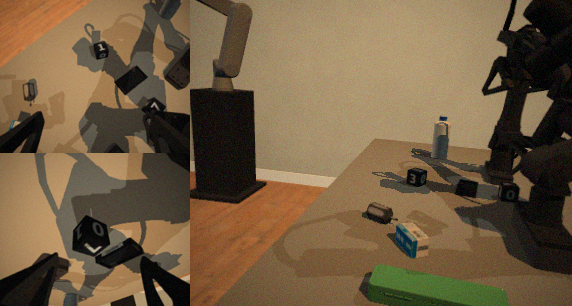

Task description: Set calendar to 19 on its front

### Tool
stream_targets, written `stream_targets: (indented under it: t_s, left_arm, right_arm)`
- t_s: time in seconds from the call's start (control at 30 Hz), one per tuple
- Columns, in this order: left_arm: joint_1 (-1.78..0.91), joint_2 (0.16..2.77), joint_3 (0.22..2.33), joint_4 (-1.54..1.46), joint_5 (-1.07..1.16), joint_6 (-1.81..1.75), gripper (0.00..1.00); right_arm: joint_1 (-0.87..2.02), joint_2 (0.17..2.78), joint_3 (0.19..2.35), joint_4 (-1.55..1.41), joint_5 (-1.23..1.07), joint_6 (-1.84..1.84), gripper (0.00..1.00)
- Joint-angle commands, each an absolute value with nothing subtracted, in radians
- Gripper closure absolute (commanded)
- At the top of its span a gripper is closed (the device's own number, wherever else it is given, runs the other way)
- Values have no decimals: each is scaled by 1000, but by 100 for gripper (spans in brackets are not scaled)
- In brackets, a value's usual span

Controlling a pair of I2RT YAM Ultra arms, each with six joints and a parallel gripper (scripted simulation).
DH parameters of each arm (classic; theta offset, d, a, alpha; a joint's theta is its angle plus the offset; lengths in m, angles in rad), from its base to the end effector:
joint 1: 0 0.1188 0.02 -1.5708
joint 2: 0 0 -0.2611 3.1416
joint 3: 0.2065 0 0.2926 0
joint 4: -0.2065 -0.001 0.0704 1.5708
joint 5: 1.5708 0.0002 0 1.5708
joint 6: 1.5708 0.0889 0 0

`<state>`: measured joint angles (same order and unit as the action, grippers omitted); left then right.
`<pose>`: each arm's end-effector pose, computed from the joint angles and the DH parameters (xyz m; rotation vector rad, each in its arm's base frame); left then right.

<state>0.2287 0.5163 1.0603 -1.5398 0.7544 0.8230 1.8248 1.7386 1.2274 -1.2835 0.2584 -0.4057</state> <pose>0.0918 -0.0401 0.3337 0.9108 2.0741 -0.4370 -0.0563 0.3034 0.1360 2.7989 -1.3209 0.5317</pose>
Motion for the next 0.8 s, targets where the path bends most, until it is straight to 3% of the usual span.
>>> stream_targets:
  t_s: [0.0,0.77]
  left_arm:
    - [220,504,1060,-1556,776,822,0]
    - [220,504,1060,-1556,776,822,0]
  right_arm:
    - [1805,1672,1198,-1222,209,-239,0]
    - [1717,1445,1007,-1027,-32,445,0]
